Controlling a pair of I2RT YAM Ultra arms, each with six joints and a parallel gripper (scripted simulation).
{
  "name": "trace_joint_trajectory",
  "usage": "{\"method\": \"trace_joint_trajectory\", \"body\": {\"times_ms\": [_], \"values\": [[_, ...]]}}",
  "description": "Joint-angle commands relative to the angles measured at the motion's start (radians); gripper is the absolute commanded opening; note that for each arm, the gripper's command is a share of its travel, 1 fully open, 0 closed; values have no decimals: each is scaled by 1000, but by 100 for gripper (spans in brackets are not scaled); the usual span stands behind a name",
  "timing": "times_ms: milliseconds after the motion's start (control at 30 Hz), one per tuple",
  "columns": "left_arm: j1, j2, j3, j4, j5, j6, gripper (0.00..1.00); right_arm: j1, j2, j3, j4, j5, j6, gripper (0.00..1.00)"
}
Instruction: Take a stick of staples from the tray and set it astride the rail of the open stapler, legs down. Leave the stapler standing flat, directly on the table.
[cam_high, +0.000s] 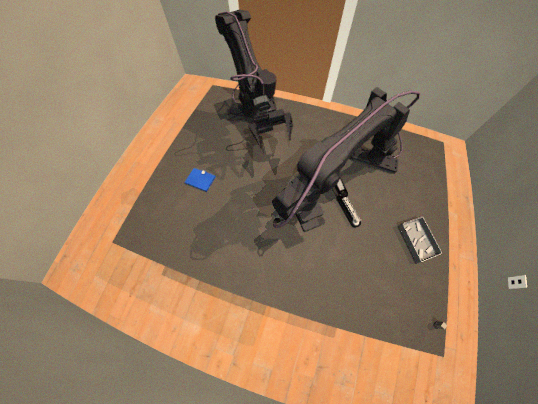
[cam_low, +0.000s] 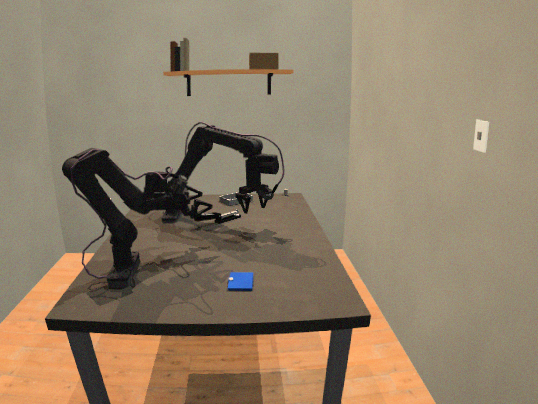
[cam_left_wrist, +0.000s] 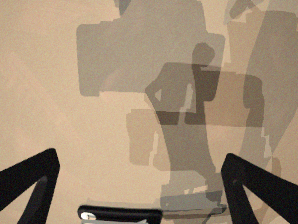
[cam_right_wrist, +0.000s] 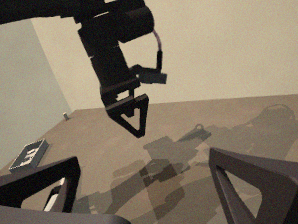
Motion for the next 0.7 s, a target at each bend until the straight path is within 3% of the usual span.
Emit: {"method": "trace_joint_trajectory", "body": {"times_ms": [0,667], "values": [[0,-22,13,2,1,0,100,0,-8,14,8,1,-3,100],[6,-23,-14,34,-12,-18,100,8,12,23,-49,-18,-19,100]]}}
